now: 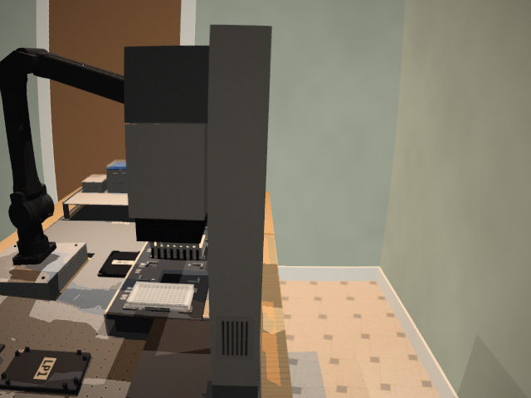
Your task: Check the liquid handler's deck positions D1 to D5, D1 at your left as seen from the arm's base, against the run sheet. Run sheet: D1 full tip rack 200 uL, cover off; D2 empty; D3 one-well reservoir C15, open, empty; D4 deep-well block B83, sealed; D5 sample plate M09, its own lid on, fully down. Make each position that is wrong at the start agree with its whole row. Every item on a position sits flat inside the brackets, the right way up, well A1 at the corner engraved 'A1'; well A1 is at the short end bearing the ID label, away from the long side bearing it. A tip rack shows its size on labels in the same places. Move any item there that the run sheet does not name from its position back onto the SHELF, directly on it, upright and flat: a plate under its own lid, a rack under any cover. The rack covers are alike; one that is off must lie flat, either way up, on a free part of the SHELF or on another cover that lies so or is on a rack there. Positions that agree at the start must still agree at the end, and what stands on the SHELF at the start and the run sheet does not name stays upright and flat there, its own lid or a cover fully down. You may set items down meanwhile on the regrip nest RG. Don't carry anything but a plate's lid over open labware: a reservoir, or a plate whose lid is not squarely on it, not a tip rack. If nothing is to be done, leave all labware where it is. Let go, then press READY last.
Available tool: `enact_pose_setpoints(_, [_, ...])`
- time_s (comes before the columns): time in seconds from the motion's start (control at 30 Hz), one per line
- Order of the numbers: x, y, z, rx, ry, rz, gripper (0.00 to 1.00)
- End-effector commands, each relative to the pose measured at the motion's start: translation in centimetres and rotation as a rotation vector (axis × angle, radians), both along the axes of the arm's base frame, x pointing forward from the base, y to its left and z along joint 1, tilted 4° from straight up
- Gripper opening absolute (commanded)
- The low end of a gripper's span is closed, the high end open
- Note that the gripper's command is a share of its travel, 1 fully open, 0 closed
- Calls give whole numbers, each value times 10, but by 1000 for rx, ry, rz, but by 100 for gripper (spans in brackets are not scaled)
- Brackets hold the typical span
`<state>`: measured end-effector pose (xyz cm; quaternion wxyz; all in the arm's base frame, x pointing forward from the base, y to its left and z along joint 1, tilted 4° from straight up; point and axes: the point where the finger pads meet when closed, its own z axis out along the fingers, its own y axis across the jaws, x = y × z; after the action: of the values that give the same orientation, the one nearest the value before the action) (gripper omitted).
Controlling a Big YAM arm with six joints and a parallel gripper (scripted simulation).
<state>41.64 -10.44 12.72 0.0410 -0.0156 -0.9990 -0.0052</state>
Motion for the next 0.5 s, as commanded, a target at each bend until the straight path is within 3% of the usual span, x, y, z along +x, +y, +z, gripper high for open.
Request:
enact_pose_setpoints(0.0, [25, -6, 27, -12, -57, -7, 0])
enact_pose_setpoints(0.17, [24, -5, 49, -20, -88, -7, 0])
enact_pose_setpoints(0.47, [24, -5, 65, -20, -90, -7, 0])
